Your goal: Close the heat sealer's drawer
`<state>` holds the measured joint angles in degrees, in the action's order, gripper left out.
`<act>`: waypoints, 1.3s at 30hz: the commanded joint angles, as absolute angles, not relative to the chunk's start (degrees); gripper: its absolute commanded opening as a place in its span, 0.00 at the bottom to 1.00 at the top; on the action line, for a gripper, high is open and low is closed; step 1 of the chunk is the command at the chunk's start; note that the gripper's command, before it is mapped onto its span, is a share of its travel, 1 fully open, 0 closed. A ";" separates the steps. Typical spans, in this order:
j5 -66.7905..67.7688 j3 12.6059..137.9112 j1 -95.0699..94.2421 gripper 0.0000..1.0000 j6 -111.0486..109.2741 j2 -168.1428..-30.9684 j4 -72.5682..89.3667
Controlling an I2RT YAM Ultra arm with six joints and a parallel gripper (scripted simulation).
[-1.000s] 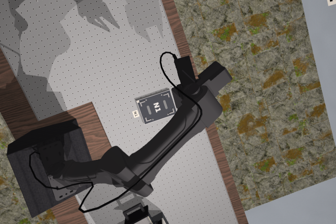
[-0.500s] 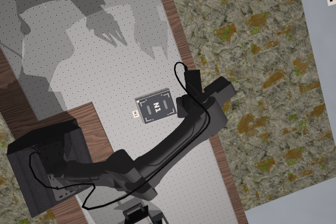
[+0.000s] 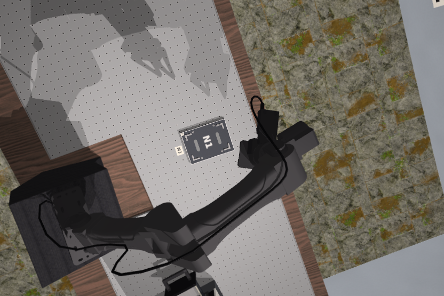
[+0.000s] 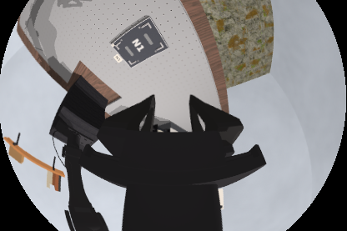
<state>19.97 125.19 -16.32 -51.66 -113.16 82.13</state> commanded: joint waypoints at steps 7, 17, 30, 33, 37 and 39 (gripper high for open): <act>17.80 124.28 -11.71 0.45 -46.66 -110.33 82.11; 16.44 121.35 -6.70 0.45 -43.30 -109.71 81.11; 14.79 115.46 -0.51 0.45 -40.45 -109.02 78.42; 14.37 112.96 1.19 0.45 -42.92 -107.90 76.62; 13.69 115.49 3.49 0.45 -36.75 -108.50 79.15; 13.42 112.54 4.63 0.45 -37.22 -108.42 77.41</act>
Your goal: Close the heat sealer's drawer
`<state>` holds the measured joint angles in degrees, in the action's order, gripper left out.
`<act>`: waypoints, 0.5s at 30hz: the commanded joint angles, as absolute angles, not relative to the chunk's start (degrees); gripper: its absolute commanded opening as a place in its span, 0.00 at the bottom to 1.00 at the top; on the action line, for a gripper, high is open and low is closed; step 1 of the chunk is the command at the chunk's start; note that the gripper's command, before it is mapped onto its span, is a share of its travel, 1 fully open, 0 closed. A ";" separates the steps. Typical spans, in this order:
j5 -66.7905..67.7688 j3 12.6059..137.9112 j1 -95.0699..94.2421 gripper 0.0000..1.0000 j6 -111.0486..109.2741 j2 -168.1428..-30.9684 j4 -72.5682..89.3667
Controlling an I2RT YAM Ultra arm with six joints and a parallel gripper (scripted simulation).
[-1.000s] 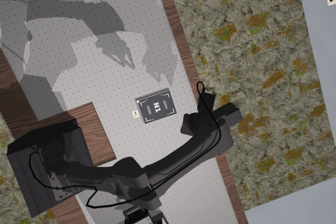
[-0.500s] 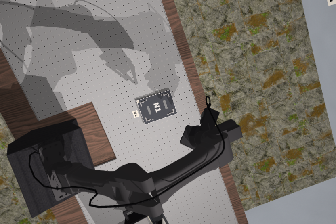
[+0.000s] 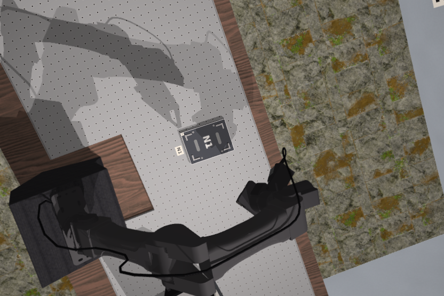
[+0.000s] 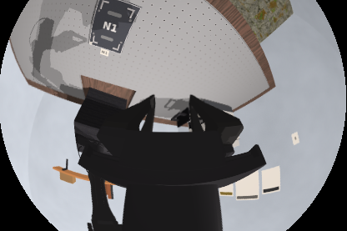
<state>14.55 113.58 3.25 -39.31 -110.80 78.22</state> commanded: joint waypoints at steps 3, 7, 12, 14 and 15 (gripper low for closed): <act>13.29 111.76 5.20 0.45 -37.74 -108.08 76.87; 12.59 114.05 7.51 0.45 -32.45 -108.54 79.17; 11.99 108.74 10.34 0.45 -35.10 -107.43 75.85; 11.67 108.14 11.51 0.45 -33.70 -107.32 75.65; 11.48 110.20 12.13 0.45 -32.47 -107.19 75.76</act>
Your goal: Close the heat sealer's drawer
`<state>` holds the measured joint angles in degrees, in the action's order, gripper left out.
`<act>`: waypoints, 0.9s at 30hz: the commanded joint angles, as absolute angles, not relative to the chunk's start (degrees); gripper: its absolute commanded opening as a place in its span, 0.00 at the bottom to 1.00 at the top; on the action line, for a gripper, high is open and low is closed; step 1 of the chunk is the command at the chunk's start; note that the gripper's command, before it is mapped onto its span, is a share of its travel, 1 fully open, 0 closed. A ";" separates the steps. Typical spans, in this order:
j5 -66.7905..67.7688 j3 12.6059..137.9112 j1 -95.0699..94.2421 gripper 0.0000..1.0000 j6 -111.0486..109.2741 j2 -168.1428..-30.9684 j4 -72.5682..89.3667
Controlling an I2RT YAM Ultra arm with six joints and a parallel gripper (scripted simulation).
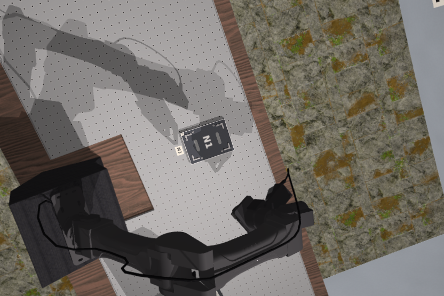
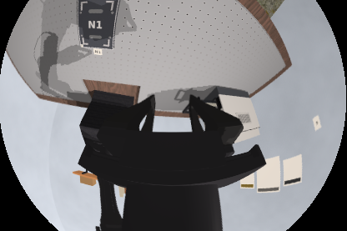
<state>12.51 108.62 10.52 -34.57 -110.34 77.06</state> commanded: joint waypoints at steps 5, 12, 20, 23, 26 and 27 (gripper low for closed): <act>10.95 109.82 13.90 0.45 -29.79 -107.55 76.87; 9.85 106.43 17.98 0.45 -25.37 -107.81 76.40; 8.68 104.93 22.80 0.45 -24.46 -106.38 74.47; 8.43 104.95 23.43 0.45 -23.15 -106.64 75.99; 8.18 101.24 25.12 0.45 -24.03 -106.25 73.80; 7.97 101.20 25.73 0.45 -22.76 -106.39 74.02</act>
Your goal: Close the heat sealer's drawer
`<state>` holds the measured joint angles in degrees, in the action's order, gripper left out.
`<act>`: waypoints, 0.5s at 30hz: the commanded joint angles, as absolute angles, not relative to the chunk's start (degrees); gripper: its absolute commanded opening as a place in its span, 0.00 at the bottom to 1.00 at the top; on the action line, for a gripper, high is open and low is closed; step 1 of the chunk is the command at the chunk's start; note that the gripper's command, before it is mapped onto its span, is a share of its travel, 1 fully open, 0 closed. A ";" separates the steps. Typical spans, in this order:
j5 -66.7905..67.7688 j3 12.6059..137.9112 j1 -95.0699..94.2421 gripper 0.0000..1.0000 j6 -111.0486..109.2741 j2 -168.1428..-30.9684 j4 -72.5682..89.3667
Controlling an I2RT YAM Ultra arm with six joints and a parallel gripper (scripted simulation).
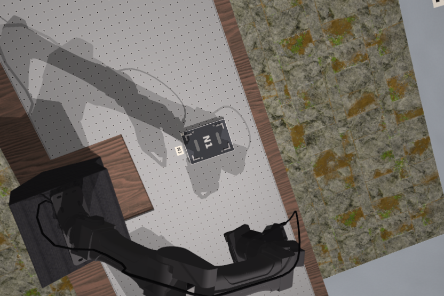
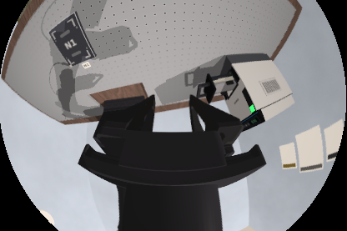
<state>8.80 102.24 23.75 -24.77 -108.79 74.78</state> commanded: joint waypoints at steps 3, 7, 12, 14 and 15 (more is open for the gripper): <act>7.29 103.09 27.64 0.45 -19.08 -106.50 75.78; 6.95 98.80 29.97 0.45 -20.47 -105.89 73.19; 6.23 100.51 31.96 0.45 -16.89 -105.98 74.07; 5.86 98.51 33.23 0.45 -15.42 -106.25 73.94; 5.82 97.55 33.78 0.45 -15.92 -106.02 73.37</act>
